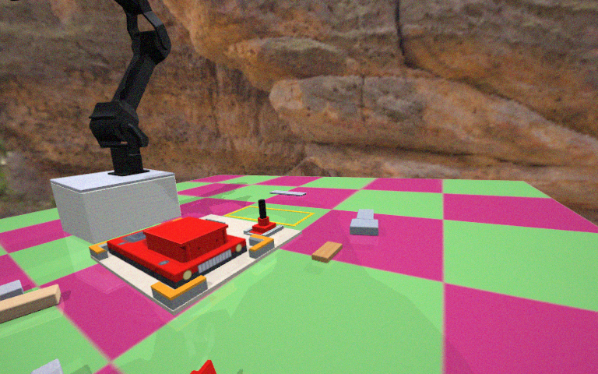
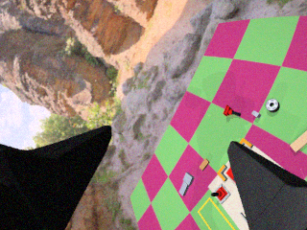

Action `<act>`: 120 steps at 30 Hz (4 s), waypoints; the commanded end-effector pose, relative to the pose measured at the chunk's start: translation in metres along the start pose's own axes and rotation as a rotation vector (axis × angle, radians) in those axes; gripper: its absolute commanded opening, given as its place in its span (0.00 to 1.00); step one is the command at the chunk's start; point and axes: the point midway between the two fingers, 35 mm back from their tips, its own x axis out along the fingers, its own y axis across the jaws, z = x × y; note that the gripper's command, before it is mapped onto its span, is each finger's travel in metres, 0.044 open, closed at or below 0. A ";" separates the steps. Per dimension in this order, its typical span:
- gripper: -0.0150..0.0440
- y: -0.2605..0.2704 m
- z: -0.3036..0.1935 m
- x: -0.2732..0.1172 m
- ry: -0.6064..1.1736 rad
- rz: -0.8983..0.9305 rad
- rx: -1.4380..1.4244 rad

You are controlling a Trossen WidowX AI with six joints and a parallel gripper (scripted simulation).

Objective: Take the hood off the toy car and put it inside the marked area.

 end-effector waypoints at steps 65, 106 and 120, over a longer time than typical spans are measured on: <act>1.00 -0.182 -0.193 0.215 1.051 -0.585 -1.143; 1.00 -0.202 -0.201 0.225 1.051 -0.585 -1.143; 1.00 -0.210 -0.204 0.228 1.051 -0.585 -1.143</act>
